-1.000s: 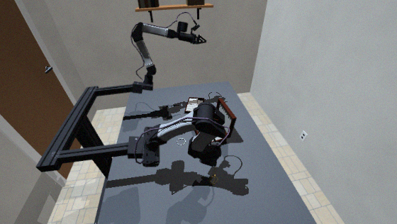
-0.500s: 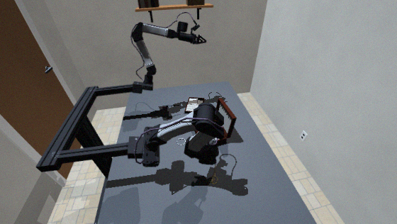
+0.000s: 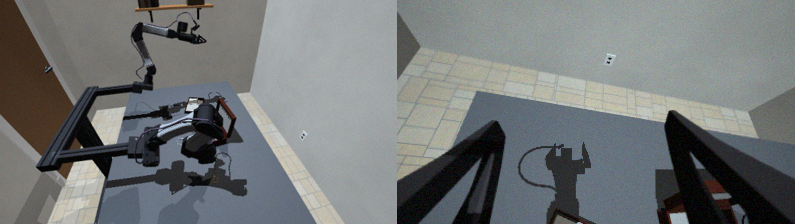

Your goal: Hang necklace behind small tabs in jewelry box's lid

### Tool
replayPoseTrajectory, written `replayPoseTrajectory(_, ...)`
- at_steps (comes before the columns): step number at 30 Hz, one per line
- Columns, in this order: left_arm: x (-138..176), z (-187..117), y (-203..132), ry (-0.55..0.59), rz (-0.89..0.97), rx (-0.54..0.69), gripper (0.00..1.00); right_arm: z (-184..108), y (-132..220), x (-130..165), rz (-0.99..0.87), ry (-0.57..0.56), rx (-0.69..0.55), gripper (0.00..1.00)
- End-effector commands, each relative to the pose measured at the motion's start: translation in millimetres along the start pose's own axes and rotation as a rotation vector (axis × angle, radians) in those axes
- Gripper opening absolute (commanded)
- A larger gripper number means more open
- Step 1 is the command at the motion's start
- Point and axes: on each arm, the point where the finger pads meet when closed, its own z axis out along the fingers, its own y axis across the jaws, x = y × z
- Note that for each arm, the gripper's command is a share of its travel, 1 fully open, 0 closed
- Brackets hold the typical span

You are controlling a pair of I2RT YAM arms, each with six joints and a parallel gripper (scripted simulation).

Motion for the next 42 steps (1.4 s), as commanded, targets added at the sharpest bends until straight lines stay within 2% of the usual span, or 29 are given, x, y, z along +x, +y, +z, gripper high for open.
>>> replayPoseTrajectory(1,-22,-4,2,-0.048,0.007,-0.007,1.00,-5,-6,-4,-0.077,-0.029,0.048,0.03)
replayPoseTrajectory(20,-22,-4,2,-0.048,0.007,-0.007,1.00,-21,-13,-12,-0.274,-0.059,0.125,0.03)
replayPoseTrajectory(21,-22,-4,2,-0.048,0.007,-0.007,1.00,-22,-21,-13,-0.287,-0.056,0.150,0.03)
replayPoseTrajectory(34,-22,-4,2,-0.048,0.007,-0.007,1.00,-38,-15,-20,-0.450,-0.080,0.171,0.03)
replayPoseTrajectory(42,-22,-4,2,-0.048,0.007,-0.007,1.00,-37,-17,-16,-0.406,-0.053,0.170,0.03)
